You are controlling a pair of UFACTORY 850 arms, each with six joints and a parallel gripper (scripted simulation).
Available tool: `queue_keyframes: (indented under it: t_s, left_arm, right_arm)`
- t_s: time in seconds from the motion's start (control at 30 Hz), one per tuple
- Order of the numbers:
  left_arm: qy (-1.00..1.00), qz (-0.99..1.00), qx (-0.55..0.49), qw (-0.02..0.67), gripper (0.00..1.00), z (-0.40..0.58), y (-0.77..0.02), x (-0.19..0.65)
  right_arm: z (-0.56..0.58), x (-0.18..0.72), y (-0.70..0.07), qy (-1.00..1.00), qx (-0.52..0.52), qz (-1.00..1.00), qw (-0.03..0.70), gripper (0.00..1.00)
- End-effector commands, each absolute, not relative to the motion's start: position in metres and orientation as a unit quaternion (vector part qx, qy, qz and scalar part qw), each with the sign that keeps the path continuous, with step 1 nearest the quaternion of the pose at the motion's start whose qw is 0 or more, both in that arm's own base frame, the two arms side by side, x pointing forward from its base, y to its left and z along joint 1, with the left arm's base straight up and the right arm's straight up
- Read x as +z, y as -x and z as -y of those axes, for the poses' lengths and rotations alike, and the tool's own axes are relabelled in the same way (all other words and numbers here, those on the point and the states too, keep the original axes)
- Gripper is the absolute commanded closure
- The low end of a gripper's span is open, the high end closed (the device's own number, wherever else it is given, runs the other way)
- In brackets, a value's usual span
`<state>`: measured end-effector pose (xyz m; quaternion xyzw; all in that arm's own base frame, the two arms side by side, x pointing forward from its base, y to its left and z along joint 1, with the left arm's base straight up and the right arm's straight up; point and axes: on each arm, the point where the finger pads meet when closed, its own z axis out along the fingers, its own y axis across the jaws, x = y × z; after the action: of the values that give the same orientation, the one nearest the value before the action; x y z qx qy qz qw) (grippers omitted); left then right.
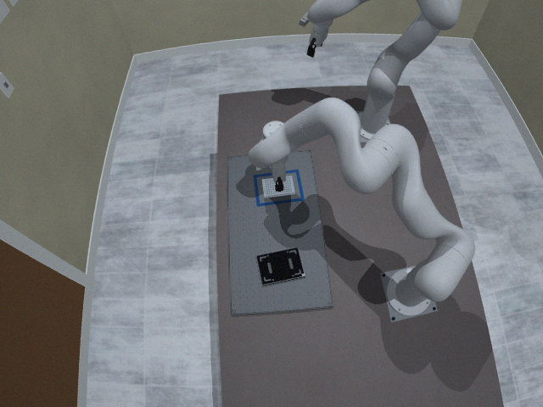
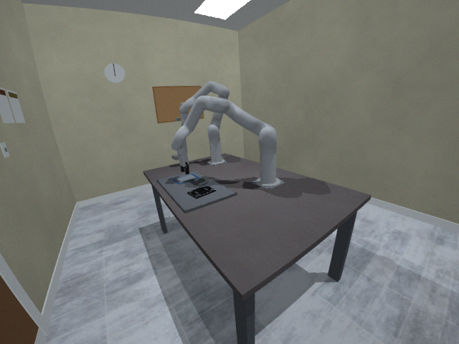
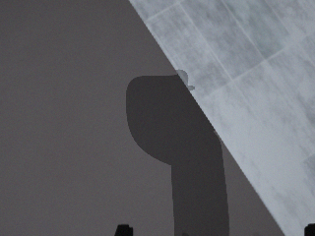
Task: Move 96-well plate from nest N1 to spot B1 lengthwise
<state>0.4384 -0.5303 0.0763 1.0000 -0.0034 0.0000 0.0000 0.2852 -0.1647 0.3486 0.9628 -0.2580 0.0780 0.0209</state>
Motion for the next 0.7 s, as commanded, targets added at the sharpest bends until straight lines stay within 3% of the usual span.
queue_keyframes:
  t_s: [0.0,0.67]
  left_arm:
    - [-1.0,0.003,0.001,0.001,0.0,0.531,-0.439,0.092]
    - [-1.0,0.003,0.001,0.001,0.0,0.531,-0.439,0.123]
  right_arm:
    - [0.165,0.349,-0.286,-0.963,0.079,0.258,0.021,0.0]
    - [0.165,0.349,-0.286,-0.963,0.079,0.258,0.021,0.0]
